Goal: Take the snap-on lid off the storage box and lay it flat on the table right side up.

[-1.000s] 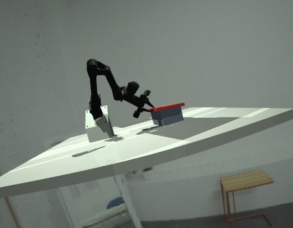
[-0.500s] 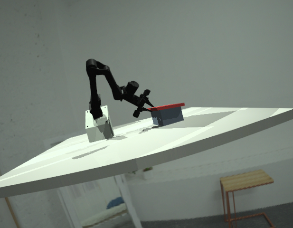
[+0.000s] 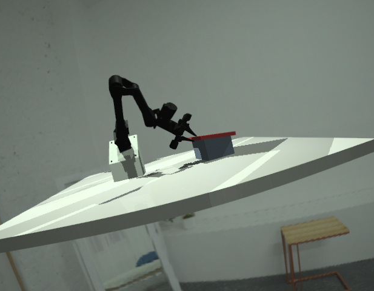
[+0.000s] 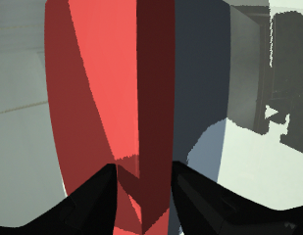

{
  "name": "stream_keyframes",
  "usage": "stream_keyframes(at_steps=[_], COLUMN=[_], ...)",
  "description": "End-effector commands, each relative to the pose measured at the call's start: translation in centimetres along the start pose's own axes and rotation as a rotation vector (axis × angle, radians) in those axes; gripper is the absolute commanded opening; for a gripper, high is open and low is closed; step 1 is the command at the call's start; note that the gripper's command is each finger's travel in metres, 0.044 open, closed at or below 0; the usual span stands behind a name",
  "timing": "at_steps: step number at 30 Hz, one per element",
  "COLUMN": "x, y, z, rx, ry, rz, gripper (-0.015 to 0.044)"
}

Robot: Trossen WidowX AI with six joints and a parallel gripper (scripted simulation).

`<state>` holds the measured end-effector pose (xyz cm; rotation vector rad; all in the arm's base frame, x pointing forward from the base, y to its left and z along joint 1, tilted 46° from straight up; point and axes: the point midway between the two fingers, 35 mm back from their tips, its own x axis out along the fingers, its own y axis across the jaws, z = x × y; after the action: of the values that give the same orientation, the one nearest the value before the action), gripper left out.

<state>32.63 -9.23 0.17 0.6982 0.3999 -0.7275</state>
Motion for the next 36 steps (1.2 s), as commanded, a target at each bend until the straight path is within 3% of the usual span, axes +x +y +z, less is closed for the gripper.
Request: stream_keyframes(at_steps=[1, 36], x=[-0.09, 0.2], y=[0.13, 0.21], z=[0.01, 0.02], rx=[0.001, 0.0], ry=[-0.002, 0.0], rz=[-0.001, 0.0], gripper=[0.0, 0.0])
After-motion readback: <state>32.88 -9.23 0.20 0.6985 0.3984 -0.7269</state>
